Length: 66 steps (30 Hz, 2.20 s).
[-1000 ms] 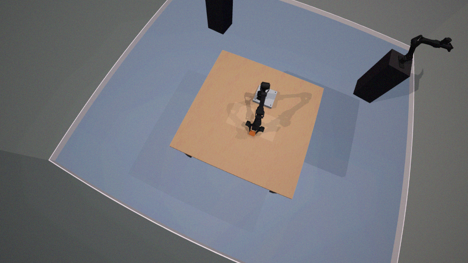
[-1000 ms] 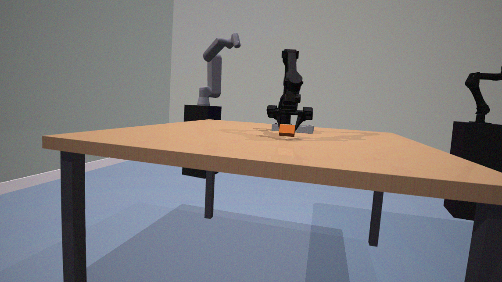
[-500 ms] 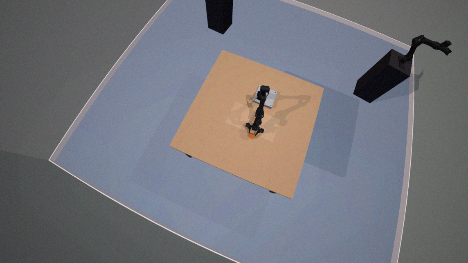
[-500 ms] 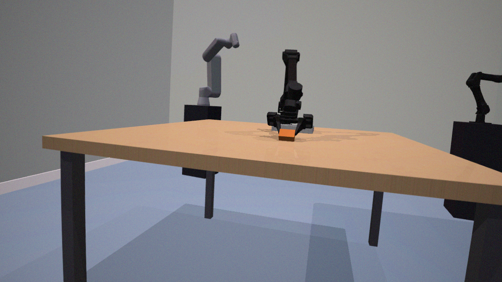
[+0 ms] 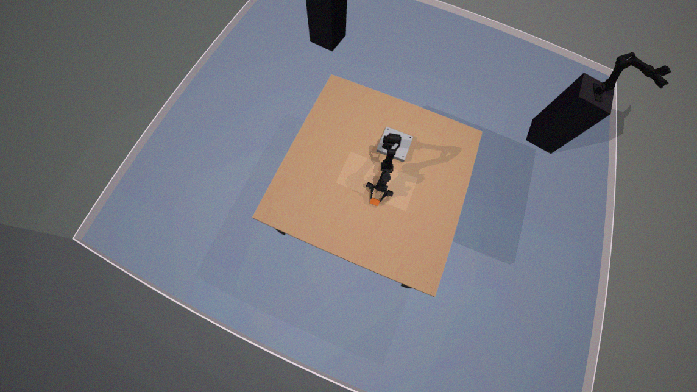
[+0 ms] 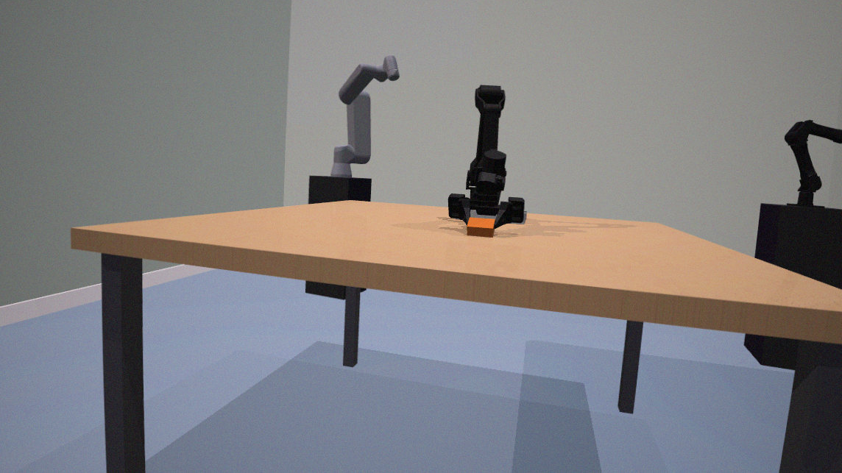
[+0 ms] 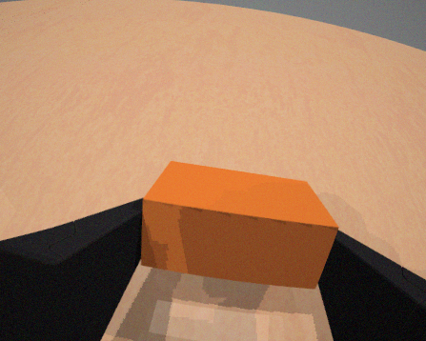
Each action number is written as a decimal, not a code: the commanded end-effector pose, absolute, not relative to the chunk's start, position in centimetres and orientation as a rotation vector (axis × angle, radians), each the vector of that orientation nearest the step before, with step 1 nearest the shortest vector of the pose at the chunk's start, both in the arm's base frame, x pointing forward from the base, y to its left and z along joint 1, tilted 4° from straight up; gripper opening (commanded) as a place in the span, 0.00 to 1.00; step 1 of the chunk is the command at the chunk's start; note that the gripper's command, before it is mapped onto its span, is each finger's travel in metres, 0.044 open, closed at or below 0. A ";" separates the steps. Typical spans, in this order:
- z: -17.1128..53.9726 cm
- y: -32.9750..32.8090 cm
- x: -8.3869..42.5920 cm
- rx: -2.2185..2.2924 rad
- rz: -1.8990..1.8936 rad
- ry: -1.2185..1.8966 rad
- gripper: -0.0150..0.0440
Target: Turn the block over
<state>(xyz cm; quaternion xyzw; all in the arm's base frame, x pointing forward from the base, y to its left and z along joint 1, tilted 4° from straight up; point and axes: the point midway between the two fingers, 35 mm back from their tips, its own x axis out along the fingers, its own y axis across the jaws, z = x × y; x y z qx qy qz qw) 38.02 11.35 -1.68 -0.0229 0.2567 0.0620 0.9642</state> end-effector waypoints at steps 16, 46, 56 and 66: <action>-1.4 10.7 36.4 -0.043 0.118 0.404 0.25; -1.4 10.7 36.4 -0.043 0.118 0.404 1.00; -1.4 10.7 36.4 -0.043 0.118 0.404 1.00; -1.4 10.7 36.4 -0.043 0.118 0.404 1.00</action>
